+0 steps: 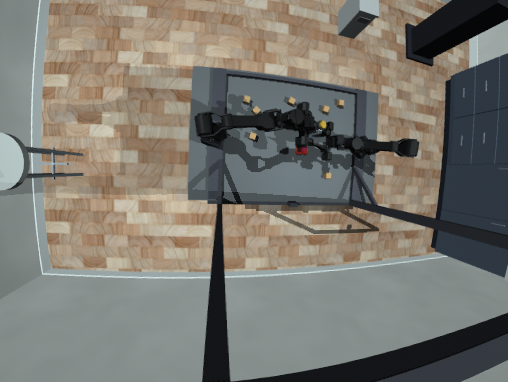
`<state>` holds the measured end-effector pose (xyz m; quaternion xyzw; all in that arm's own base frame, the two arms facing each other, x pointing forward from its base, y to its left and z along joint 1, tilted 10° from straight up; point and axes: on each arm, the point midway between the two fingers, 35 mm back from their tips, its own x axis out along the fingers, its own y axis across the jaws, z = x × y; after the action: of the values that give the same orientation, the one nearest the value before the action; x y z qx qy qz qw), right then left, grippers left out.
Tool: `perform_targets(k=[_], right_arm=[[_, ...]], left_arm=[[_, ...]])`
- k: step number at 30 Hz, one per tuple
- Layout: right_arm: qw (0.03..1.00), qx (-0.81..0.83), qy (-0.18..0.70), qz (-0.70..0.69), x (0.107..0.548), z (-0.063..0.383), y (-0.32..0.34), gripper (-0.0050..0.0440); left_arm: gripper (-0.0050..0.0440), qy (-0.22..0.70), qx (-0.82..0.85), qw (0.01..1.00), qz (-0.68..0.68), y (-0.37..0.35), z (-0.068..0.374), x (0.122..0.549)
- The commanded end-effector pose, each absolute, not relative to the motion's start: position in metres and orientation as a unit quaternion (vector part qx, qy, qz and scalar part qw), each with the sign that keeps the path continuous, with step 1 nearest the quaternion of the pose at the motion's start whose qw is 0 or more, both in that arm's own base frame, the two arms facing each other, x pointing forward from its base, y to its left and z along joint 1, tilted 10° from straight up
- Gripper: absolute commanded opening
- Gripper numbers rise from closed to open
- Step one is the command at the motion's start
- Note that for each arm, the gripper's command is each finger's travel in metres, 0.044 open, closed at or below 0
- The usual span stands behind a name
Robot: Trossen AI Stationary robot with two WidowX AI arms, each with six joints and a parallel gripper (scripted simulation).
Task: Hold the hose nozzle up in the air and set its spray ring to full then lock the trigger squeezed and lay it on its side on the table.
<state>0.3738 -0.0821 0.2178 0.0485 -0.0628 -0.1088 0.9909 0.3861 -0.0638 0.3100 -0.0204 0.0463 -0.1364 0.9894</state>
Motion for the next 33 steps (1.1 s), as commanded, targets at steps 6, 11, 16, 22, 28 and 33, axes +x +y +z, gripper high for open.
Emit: perform_targets(k=[6,11,16,22,28,33], right_arm=[[0.99,0.046,-0.075,-0.107,0.387,0.228,-0.084,0.0173],[0.99,0.046,-0.076,-0.107,0.393,0.229,-0.086,0.0173],[0.99,0.046,-0.076,-0.107,0.393,0.229,-0.086,0.0173],[0.99,0.046,-0.076,-0.107,0.392,0.229,-0.088,0.0173],[0.99,0.047,-0.075,-0.107,0.391,0.227,-0.093,0.0173],[0.99,0.048,-0.075,-0.107,0.39,0.226,-0.096,0.0173]], left_arm=[[0.0173,0.024,-0.021,0.99,-0.136,-0.063,0.327,0.384],[0.0173,0.024,-0.021,0.99,-0.136,-0.063,0.327,0.384],[0.0173,0.024,-0.021,0.99,-0.136,-0.063,0.327,0.384],[0.0173,0.024,-0.021,0.99,-0.136,-0.063,0.327,0.384],[0.0173,0.024,-0.021,0.99,-0.136,-0.063,0.327,0.384],[0.0173,0.024,-0.021,0.99,-0.136,-0.063,0.327,0.384]])
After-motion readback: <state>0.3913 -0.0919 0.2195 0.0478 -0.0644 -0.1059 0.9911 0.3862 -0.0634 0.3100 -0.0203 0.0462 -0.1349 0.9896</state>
